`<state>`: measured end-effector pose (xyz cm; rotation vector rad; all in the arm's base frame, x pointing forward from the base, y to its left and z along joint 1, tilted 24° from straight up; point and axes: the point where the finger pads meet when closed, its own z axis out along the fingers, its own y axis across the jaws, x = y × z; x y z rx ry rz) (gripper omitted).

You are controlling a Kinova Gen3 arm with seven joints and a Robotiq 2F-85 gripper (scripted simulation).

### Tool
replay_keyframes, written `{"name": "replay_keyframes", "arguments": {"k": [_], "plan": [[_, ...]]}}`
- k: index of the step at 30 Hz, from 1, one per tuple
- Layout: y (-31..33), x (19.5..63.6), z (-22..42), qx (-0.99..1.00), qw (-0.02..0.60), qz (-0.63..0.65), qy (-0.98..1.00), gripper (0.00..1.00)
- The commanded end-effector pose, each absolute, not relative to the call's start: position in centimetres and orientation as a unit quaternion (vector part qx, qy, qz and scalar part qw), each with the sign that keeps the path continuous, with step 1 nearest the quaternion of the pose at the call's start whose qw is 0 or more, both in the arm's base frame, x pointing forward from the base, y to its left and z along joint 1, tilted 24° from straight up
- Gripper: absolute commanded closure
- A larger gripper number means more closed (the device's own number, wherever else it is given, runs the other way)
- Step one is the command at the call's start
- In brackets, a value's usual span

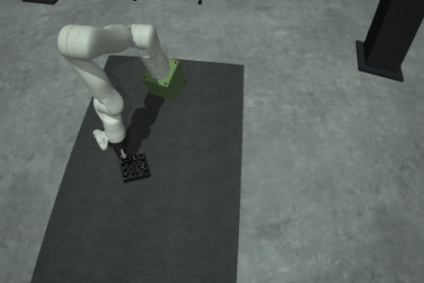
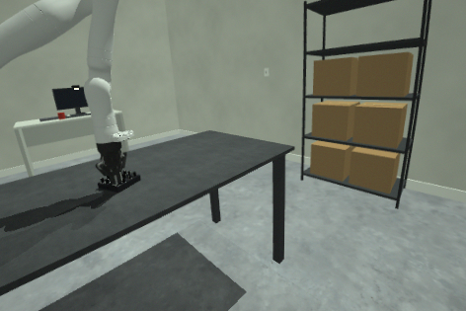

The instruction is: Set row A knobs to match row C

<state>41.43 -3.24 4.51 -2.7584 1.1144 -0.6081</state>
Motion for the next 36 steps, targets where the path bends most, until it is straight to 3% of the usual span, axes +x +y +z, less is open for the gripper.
{"name": "replay_keyframes", "arguments": {"k": [1, 36], "plan": [[-3.2, 41.5, 4.5, -0.909, 0.052, -0.201, 0.361, 0.81], [-3.0, 39.9, 8.1, -0.909, 0.052, -0.201, 0.361, 0.81]]}}
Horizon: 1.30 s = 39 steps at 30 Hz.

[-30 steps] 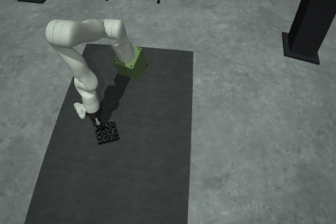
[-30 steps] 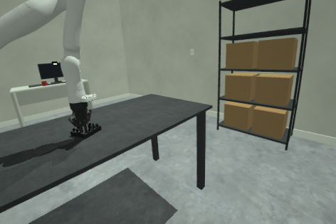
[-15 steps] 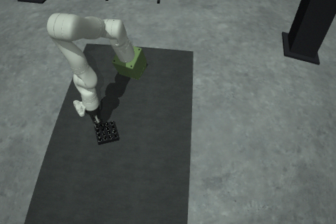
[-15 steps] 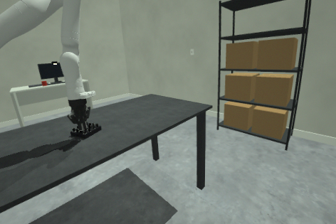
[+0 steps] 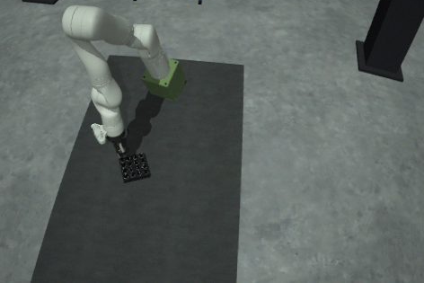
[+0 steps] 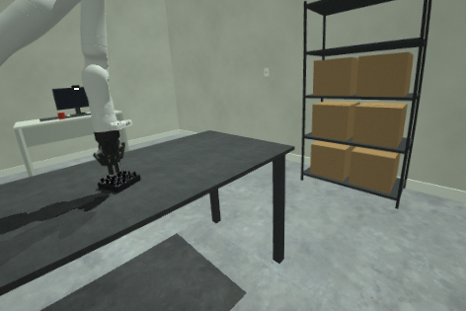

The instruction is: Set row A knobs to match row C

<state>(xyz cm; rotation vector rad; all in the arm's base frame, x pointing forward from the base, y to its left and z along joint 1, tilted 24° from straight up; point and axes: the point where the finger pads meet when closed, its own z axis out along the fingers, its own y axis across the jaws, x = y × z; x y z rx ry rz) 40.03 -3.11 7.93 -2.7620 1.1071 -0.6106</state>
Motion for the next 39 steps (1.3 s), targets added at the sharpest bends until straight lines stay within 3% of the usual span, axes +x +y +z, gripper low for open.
{"name": "replay_keyframes", "arguments": {"k": [1, 12, 26, 39], "plan": [[-3.0, 39.9, 8.1, -0.909, 0.051, -0.201, 0.361, 0.81], [-2.4, 39.7, 8.1, -0.905, 0.056, -0.203, 0.37, 0.81], [3.7, 34.8, 7.5, -0.852, 0.077, -0.188, 0.483, 0.81], [3.7, 34.8, 7.5, -0.851, 0.078, -0.189, 0.484, 0.81]]}}
